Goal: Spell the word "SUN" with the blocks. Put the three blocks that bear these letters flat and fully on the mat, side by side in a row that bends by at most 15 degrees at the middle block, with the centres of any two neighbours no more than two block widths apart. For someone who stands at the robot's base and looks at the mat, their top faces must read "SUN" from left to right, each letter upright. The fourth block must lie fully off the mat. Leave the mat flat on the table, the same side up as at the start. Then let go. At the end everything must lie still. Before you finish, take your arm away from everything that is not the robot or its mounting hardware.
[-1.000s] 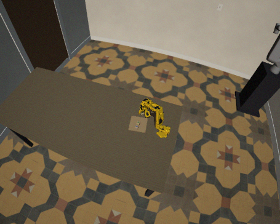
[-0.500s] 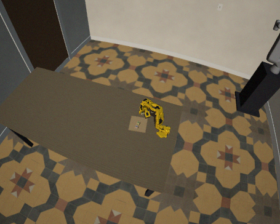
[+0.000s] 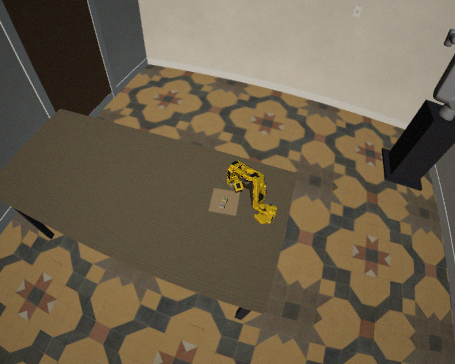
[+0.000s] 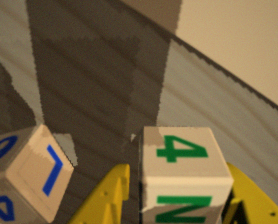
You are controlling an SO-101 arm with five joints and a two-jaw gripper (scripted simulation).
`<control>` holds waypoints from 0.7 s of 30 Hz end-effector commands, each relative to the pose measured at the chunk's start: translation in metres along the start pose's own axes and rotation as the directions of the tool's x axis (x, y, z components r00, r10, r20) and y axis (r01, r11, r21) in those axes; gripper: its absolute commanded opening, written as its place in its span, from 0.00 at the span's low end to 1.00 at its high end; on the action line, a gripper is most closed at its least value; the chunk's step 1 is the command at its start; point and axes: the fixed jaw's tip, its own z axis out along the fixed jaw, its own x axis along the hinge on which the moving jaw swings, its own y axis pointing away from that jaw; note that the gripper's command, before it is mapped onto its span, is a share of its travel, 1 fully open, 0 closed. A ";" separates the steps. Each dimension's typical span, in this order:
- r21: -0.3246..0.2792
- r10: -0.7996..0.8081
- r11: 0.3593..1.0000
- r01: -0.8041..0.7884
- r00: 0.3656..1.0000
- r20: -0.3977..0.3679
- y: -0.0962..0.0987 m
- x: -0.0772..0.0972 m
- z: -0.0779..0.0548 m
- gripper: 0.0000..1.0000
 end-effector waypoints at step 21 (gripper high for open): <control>0.025 0.002 1.000 0.000 0.997 -0.071 -0.008 0.010 -0.013 0.12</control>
